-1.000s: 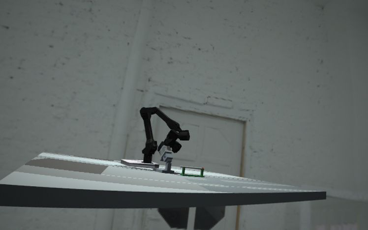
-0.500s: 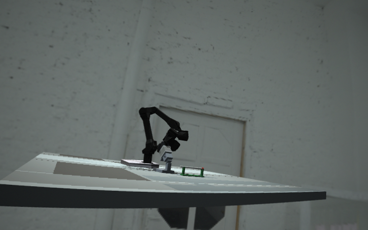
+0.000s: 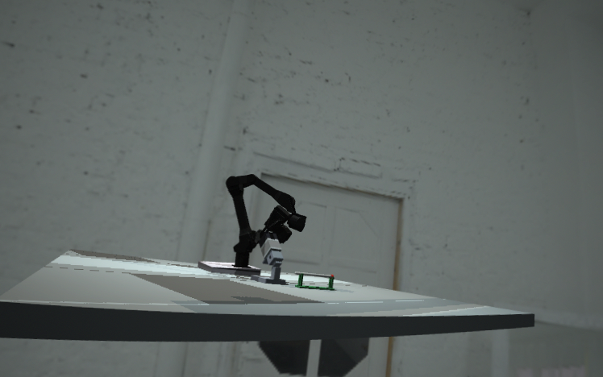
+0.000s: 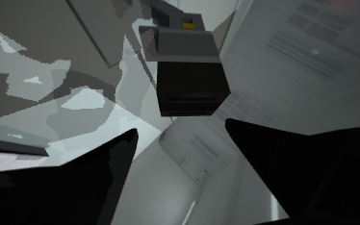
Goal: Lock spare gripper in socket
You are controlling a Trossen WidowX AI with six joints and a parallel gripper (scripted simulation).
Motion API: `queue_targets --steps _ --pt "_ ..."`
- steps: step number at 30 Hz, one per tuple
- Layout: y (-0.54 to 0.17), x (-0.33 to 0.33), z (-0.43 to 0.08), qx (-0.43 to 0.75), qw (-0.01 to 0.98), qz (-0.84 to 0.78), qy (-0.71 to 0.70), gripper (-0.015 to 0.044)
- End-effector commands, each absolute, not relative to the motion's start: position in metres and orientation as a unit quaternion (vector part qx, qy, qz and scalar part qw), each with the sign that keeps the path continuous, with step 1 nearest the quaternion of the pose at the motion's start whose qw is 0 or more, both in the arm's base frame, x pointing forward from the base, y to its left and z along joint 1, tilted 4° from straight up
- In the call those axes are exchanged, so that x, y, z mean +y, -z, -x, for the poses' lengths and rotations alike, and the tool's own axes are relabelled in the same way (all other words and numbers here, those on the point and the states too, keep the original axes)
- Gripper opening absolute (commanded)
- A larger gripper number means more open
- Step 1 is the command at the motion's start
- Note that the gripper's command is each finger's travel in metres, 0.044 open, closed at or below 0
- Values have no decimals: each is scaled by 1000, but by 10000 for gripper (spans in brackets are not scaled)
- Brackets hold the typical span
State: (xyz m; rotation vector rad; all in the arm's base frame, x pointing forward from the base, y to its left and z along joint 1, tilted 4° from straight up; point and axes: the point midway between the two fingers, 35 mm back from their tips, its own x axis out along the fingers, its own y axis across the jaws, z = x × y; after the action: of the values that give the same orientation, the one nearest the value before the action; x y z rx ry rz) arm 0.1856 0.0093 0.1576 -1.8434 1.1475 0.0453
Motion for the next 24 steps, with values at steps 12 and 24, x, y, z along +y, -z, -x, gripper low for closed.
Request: queue_targets --steps 12,24 --pt "-175 6 -166 461 469 752 -37 440" --pt "-194 4 -163 444 488 748 -73 440"
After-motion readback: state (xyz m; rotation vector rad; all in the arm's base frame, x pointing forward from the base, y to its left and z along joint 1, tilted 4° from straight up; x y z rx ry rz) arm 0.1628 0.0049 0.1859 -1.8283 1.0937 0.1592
